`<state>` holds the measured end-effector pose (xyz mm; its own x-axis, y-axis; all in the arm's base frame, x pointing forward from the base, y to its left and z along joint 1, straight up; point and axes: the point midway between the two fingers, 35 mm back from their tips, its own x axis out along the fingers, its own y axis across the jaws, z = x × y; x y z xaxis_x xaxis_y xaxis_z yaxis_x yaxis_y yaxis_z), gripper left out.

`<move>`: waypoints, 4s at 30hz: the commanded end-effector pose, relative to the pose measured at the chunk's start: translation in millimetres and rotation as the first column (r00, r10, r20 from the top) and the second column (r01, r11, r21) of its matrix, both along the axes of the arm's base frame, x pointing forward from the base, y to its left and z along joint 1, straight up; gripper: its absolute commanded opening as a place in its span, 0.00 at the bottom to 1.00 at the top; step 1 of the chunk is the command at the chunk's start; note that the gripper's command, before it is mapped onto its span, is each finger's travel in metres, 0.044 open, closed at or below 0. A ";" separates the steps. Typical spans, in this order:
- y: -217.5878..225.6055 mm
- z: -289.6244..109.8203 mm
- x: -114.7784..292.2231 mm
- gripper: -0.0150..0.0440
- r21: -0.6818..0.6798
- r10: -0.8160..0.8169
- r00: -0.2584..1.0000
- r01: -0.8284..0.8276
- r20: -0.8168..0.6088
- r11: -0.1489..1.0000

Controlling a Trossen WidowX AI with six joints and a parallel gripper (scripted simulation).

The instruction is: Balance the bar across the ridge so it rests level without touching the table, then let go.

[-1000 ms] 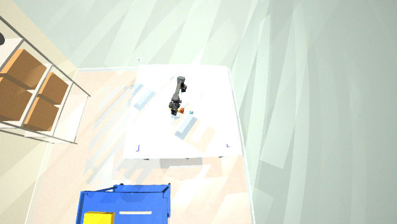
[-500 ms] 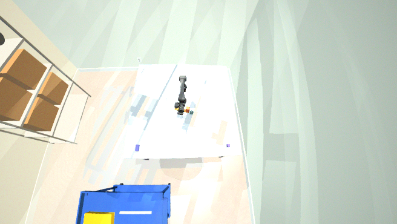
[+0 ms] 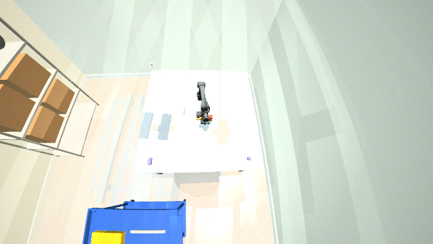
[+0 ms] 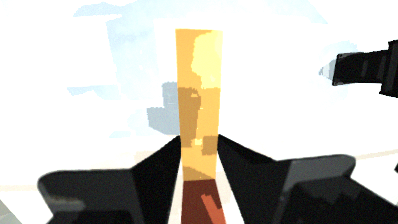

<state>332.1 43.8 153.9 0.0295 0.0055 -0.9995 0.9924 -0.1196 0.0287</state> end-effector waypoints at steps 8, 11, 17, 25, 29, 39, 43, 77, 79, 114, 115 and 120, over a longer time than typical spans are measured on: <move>24.4 -2.4 -6.2 0.25 -0.001 0.049 0.999 -0.049 -0.003 0.999; 24.9 -6.2 -5.8 0.25 -0.001 0.050 0.999 -0.050 -0.003 0.999; 25.8 -16.0 -4.9 0.25 -0.001 0.050 0.999 -0.050 -0.003 0.999; 25.3 -29.1 -4.1 0.25 -0.001 0.050 0.999 -0.050 -0.003 0.999; 25.0 -35.7 -4.0 0.25 -0.001 0.050 0.999 -0.050 -0.003 0.999; 24.7 -44.2 -4.0 0.25 -0.001 0.050 0.999 -0.050 -0.003 0.999; 24.7 -44.2 -4.1 0.25 -0.001 0.050 0.999 -0.050 -0.003 0.999; 24.9 -44.8 -4.0 0.25 -0.001 0.050 0.999 -0.050 -0.003 0.999; 24.9 -44.9 -4.0 0.25 -0.001 0.050 0.999 -0.050 -0.003 0.999; 25.1 -47.9 -3.9 0.25 -0.001 0.050 0.999 -0.050 -0.003 0.999; 25.1 -47.9 -3.9 0.25 -0.001 0.050 0.999 -0.050 -0.003 0.999; 25.1 -48.3 -3.9 0.25 -0.001 0.050 0.999 -0.050 -0.003 0.999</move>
